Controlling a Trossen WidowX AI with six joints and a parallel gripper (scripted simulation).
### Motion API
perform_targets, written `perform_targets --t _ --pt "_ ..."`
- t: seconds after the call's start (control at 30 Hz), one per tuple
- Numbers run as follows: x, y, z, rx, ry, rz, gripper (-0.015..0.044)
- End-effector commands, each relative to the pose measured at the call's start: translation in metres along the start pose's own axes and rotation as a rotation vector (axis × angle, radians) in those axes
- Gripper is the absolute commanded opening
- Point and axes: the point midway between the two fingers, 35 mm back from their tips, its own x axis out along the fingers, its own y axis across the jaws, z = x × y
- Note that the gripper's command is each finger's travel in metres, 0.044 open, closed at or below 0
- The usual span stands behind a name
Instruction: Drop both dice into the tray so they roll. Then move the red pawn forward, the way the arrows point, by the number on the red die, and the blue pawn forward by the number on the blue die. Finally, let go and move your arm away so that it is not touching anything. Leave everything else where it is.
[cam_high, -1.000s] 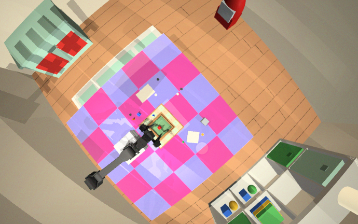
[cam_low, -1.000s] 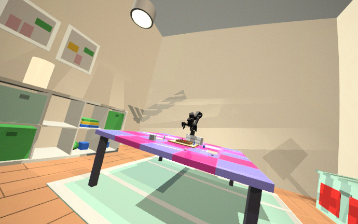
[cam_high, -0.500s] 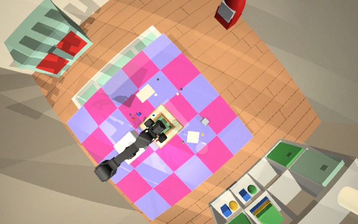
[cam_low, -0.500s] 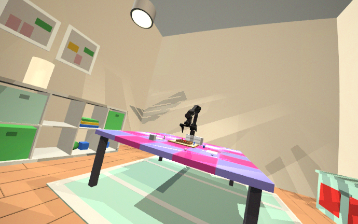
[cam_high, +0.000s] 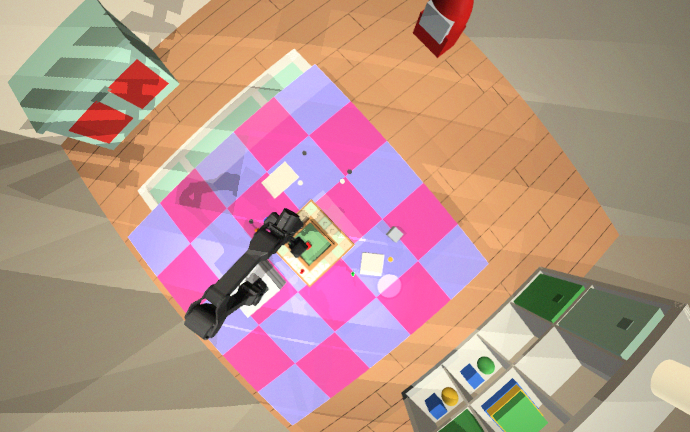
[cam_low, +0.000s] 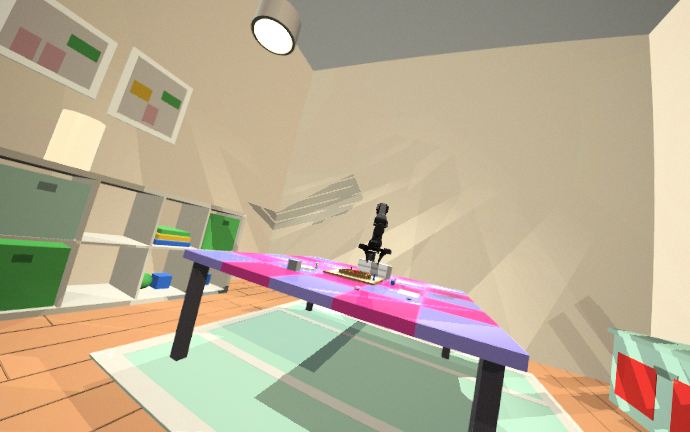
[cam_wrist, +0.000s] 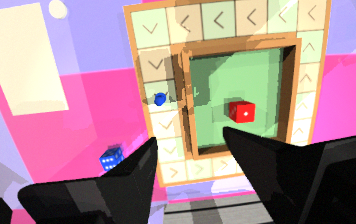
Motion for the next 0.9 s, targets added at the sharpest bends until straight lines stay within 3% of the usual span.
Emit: perform_targets --t 0.0,0.23,0.87 --pt "0.008 0.056 -0.016 -0.035 0.023 0.011 0.0275" --pt "0.021 0.131 -0.064 -0.086 0.059 0.008 0.0275" --pt "0.053 0.130 -0.068 -0.088 0.060 0.007 0.0275"
